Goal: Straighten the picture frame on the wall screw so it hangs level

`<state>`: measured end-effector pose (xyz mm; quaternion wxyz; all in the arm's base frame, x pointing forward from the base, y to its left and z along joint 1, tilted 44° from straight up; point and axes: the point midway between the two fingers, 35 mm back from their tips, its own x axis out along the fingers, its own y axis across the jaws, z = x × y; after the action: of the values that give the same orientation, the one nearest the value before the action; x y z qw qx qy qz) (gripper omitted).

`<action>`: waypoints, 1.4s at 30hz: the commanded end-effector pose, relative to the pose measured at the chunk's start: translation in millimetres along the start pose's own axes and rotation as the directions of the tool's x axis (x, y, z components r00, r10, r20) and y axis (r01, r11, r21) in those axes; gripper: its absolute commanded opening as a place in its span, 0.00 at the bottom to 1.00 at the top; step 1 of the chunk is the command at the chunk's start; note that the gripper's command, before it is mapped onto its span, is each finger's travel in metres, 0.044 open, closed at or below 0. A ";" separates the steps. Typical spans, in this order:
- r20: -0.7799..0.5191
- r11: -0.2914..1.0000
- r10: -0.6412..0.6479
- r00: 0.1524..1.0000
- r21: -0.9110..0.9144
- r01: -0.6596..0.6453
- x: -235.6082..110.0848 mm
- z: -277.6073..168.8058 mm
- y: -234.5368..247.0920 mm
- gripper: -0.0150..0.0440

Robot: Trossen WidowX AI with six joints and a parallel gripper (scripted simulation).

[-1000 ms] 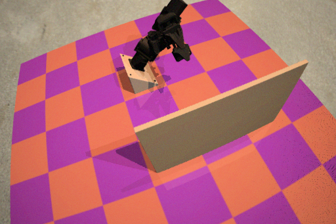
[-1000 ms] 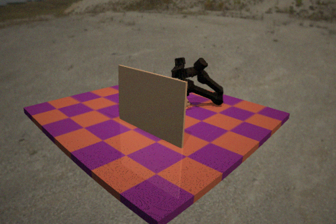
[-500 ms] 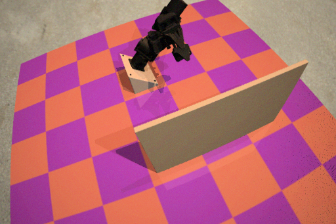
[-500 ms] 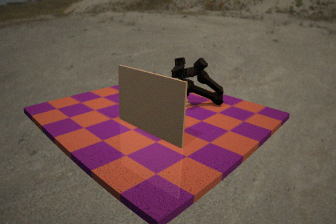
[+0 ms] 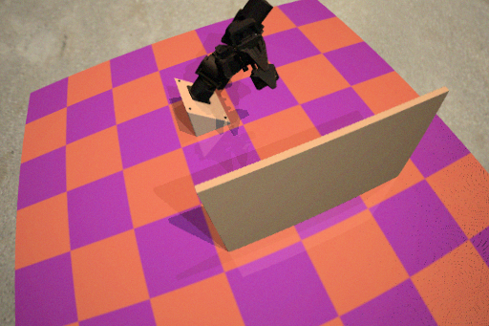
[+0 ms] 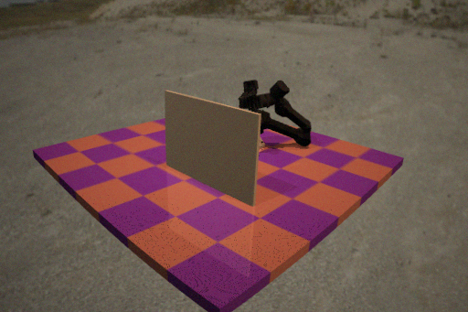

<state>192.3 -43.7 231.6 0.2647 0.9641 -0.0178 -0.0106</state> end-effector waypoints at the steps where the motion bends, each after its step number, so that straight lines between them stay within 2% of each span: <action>1: -0.003 1.000 -0.003 1.000 0.006 0.003 0.0 -0.3 -0.4 0.69; 11: 0.000 1.000 0.000 1.000 0.000 0.000 3.1 0.4 -0.2 0.69; 24: -0.011 1.000 0.002 1.000 0.005 -0.002 56.1 -2.8 -37.3 0.69; 42: -0.011 1.000 0.003 1.000 0.005 -0.003 66.7 1.0 -38.1 0.69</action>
<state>256.0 -14.2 209.7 0.2655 0.9639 -0.0191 -0.0047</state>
